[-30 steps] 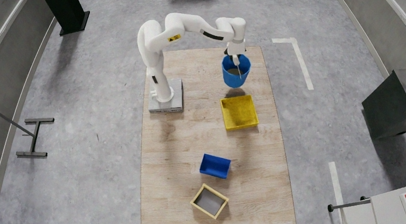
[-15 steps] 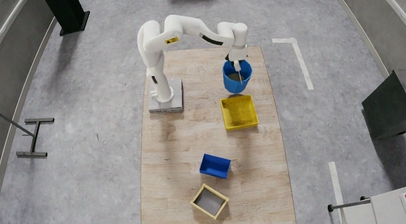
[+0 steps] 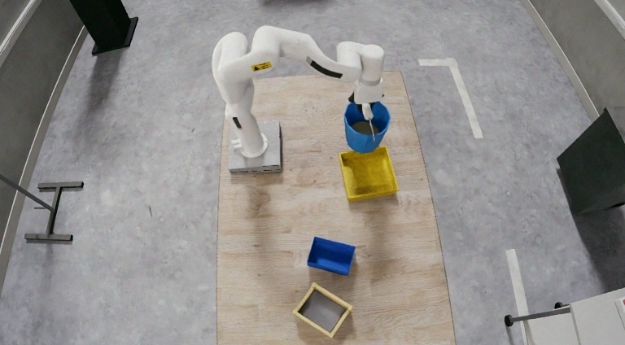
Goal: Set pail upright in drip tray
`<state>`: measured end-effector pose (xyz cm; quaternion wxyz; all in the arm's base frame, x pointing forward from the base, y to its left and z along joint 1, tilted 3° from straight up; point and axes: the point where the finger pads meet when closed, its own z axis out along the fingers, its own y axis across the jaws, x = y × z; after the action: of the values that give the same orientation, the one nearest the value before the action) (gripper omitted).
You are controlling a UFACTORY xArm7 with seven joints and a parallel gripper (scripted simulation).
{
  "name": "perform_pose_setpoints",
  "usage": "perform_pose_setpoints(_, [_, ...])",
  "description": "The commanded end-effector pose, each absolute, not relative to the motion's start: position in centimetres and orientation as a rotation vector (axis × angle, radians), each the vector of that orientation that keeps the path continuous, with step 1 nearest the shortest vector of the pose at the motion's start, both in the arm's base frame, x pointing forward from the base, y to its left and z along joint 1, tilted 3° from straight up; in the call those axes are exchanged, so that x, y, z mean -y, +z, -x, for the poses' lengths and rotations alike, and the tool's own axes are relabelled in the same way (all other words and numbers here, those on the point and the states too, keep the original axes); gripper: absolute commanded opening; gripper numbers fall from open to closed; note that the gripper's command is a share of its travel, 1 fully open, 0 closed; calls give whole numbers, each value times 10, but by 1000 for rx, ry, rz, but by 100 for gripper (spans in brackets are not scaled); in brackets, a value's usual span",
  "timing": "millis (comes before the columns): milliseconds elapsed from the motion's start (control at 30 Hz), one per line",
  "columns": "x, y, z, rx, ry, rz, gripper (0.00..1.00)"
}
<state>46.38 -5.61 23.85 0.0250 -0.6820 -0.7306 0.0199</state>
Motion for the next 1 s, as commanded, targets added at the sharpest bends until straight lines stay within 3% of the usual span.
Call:
perform_pose_setpoints(0, [66, 241, -465, 2264, 56, 2111, 0])
perform_pose_setpoints(967, [139, 241, -462, 2264, 56, 2111, 0])
